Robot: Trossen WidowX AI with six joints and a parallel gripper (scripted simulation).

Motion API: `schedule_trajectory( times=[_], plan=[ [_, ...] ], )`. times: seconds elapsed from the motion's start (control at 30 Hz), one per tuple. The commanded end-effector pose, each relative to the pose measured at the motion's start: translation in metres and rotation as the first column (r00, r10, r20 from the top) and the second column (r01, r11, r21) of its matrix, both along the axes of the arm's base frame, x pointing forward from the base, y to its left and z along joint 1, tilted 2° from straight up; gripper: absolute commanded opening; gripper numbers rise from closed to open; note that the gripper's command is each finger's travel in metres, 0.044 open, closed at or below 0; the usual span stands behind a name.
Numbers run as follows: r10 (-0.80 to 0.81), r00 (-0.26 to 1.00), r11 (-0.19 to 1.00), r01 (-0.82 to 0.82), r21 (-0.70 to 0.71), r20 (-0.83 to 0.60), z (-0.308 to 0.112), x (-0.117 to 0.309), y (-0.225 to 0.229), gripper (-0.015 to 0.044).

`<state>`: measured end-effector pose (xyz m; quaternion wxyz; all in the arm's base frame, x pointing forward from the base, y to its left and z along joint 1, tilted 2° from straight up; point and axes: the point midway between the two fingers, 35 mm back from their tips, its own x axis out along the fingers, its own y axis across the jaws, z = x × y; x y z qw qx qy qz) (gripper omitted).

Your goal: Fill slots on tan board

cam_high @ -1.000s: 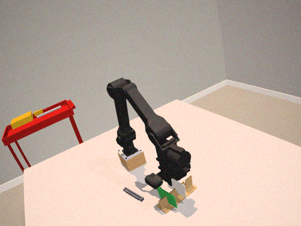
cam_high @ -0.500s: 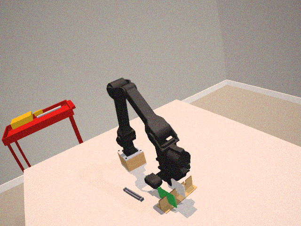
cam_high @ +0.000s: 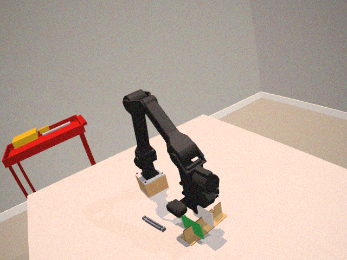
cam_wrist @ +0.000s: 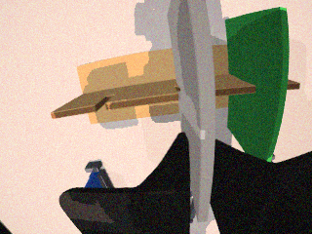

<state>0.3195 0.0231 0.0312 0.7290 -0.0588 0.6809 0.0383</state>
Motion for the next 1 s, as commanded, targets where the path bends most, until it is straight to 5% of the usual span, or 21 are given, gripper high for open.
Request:
schedule_trajectory(
  times=[0.0, 0.97],
  plan=[
    [0.010, 1.000, 1.000, -0.010, -0.002, -0.007, -0.001, -0.002, 0.000, 0.0000],
    [-0.005, 1.000, 1.000, 0.005, -0.001, -0.007, -0.013, 0.000, 0.000, 0.0000]
  ],
)
